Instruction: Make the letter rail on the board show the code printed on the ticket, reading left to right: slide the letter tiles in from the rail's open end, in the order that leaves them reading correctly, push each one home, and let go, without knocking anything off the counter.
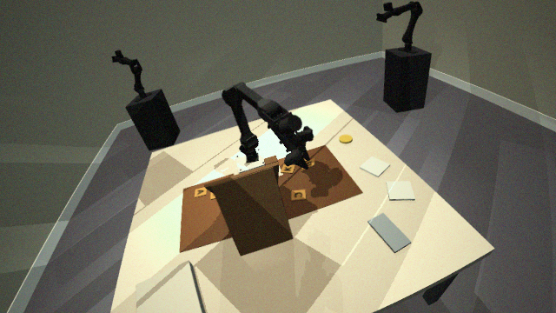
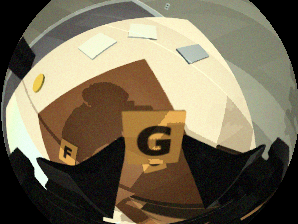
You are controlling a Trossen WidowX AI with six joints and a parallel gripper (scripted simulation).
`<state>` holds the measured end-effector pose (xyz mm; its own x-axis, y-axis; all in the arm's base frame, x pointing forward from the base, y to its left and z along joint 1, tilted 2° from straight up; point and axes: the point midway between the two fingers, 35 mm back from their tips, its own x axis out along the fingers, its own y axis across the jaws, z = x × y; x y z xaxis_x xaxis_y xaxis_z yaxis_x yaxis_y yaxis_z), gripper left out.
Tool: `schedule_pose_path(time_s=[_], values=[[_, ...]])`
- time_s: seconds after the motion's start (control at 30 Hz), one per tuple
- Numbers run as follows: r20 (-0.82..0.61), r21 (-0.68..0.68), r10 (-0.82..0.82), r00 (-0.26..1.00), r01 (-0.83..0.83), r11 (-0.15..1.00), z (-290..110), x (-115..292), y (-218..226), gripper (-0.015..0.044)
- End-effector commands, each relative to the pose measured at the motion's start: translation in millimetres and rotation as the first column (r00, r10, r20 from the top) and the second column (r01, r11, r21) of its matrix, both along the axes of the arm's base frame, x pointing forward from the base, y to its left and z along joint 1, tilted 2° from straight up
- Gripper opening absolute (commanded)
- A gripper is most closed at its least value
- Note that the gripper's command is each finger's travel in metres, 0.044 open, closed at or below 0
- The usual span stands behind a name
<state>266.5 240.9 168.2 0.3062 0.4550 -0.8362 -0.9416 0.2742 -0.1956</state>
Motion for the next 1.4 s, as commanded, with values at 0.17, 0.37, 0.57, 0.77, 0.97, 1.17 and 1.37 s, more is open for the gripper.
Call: schedule_pose_path(time_s=[0.17,0.37,0.57,0.77,0.97,1.17,1.37], values=[[0.156,0.157,0.007,0.988,-0.032,0.987,60.2,13.7,-3.9,0.0000],[0.249,0.219,-0.023,0.968,-0.033,0.975,93.3,22.3,-17.8,0.0000],[0.333,0.249,-0.092,0.938,0.006,0.968,121.1,32.8,-45.7,0.0000],[0.415,0.273,-0.160,0.896,0.045,0.961,148.3,38.8,-74.7,0.0000],[0.470,0.270,-0.219,0.855,0.097,0.958,162.3,46.8,-104.8,0.0000],[0.463,0.272,-0.278,0.841,0.164,0.948,160.4,60.4,-132.8,0.0000],[0.448,0.275,-0.340,0.827,0.234,0.933,155.8,72.4,-162.2,0.0000]])
